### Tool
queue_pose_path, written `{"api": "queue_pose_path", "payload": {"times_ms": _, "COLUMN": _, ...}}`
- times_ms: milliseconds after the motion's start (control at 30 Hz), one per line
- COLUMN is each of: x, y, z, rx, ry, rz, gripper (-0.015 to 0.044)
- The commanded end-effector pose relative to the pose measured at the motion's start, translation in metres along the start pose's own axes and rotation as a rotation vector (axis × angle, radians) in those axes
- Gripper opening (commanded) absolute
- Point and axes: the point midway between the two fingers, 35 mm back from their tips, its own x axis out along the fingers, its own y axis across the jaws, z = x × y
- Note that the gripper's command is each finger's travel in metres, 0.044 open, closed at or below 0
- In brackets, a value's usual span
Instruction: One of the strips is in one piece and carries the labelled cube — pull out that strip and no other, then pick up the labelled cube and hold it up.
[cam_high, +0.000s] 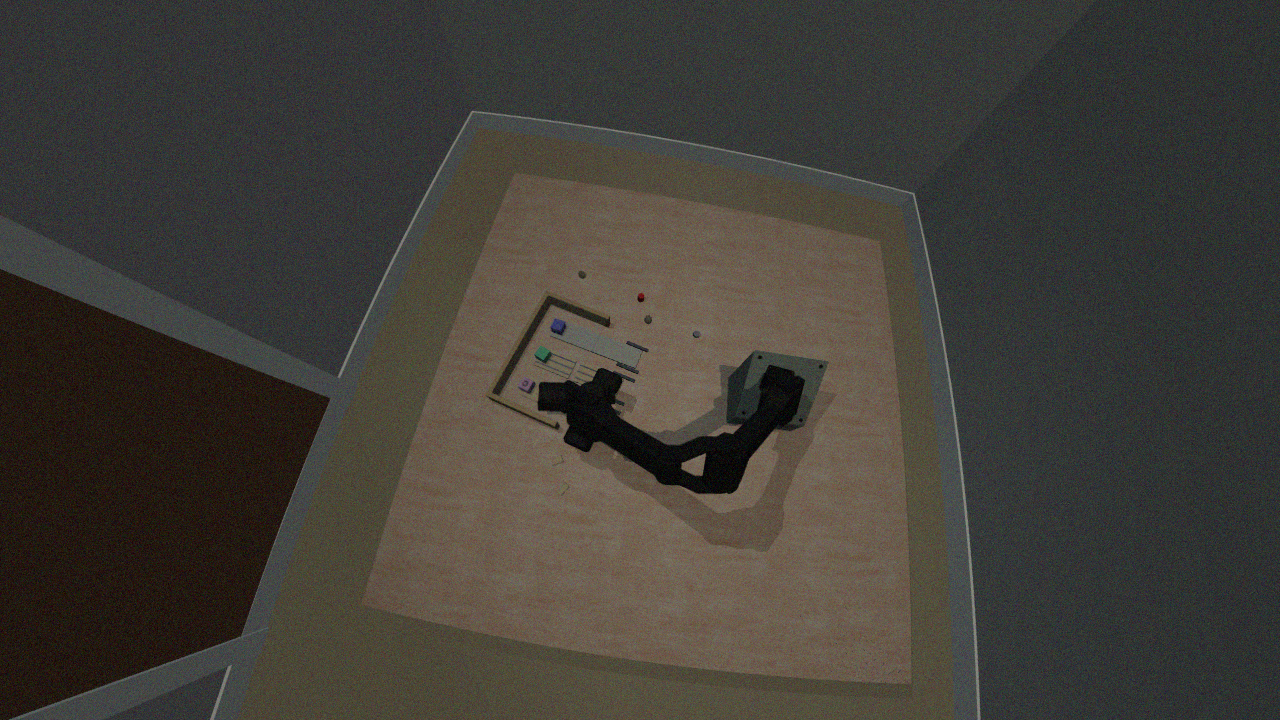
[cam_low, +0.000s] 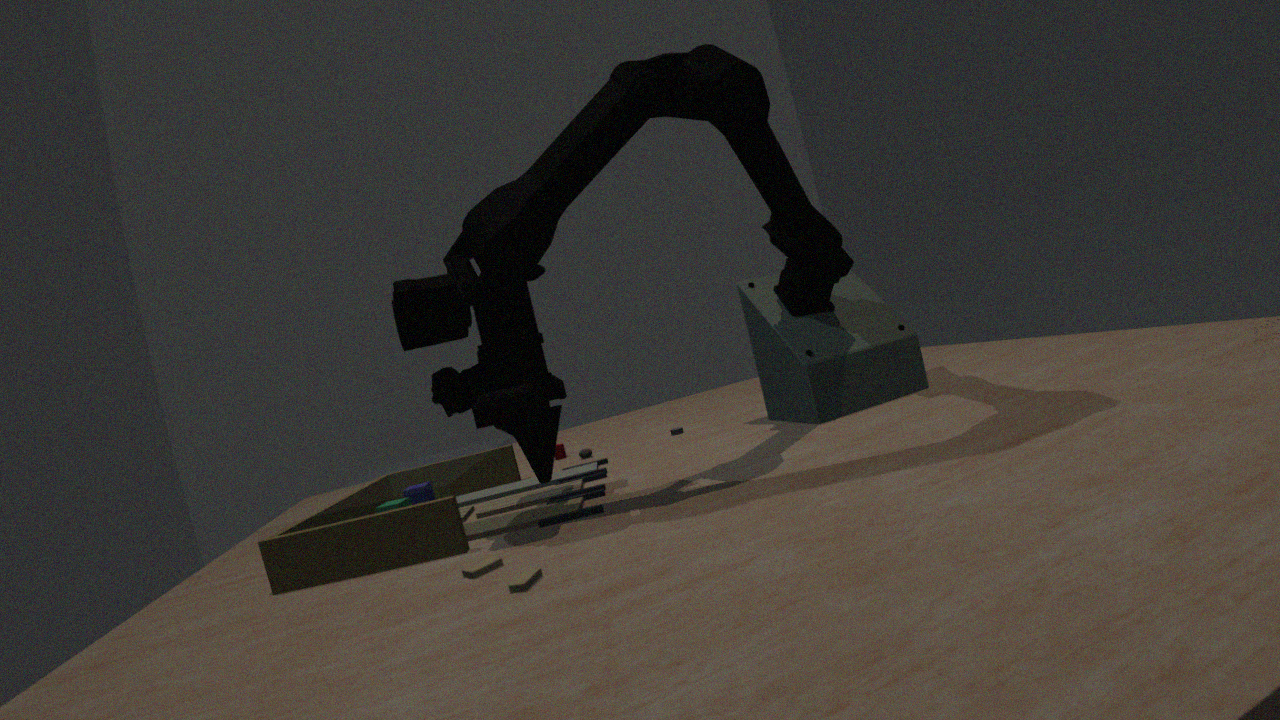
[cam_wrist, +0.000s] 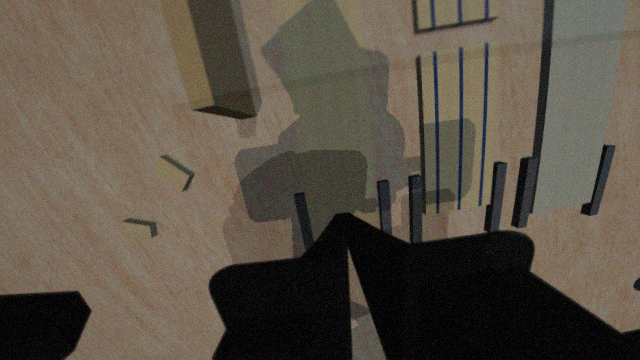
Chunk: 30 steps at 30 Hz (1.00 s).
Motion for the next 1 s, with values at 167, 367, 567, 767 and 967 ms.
{"api": "queue_pose_path", "payload": {"times_ms": 167, "x": 0.018, "y": -0.003, "z": -0.001, "rx": 0.011, "ry": 0.003, "rz": -0.004, "gripper": 0.0000}}
{"api": "queue_pose_path", "payload": {"times_ms": 367, "x": 0.027, "y": -0.002, "z": -0.001, "rx": 0.011, "ry": 0.003, "rz": -0.003, "gripper": 0.0000}}
{"api": "queue_pose_path", "payload": {"times_ms": 567, "x": 0.030, "y": -0.002, "z": -0.001, "rx": 0.011, "ry": 0.004, "rz": -0.003, "gripper": 0.0000}}
{"api": "queue_pose_path", "payload": {"times_ms": 767, "x": 0.030, "y": -0.002, "z": -0.001, "rx": 0.011, "ry": 0.004, "rz": -0.003, "gripper": 0.0000}}
{"api": "queue_pose_path", "payload": {"times_ms": 967, "x": 0.030, "y": -0.002, "z": -0.001, "rx": 0.011, "ry": 0.004, "rz": -0.003, "gripper": 0.0000}}
